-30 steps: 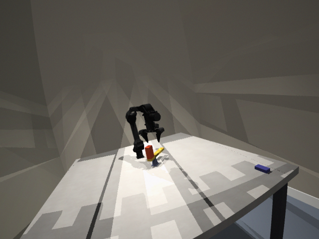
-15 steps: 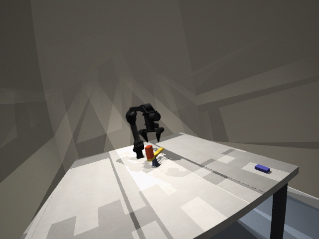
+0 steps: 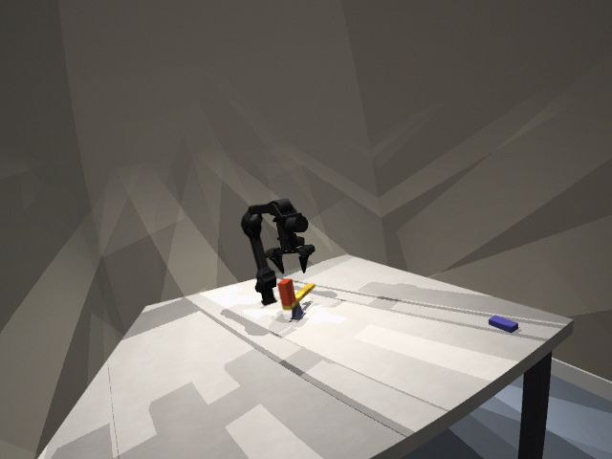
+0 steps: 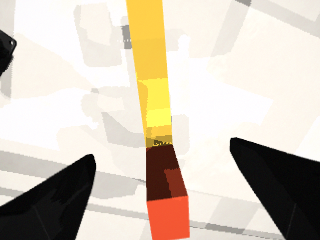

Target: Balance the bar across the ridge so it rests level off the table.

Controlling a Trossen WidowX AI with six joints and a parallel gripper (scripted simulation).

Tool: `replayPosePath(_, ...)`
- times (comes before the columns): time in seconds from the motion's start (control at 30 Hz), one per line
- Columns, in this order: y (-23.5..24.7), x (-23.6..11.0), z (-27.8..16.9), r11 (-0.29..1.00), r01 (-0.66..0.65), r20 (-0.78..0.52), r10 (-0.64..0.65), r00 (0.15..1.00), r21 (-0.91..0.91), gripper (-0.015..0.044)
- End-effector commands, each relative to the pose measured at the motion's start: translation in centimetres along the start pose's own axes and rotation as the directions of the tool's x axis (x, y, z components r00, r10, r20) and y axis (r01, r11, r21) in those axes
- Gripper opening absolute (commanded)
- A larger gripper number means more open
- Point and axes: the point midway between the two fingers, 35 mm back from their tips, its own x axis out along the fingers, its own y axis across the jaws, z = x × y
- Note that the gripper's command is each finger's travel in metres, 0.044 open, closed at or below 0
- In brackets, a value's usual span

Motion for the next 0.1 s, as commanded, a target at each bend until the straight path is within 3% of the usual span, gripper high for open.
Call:
replayPosePath(0.0, 0.02, -0.04, 0.01, 1.000, -0.001, 0.000, 0.001, 1.000, 0.000, 0.0440)
replayPosePath(0.07, 0.02, -0.04, 0.01, 1.000, -0.001, 0.000, 0.001, 1.000, 0.000, 0.0440)
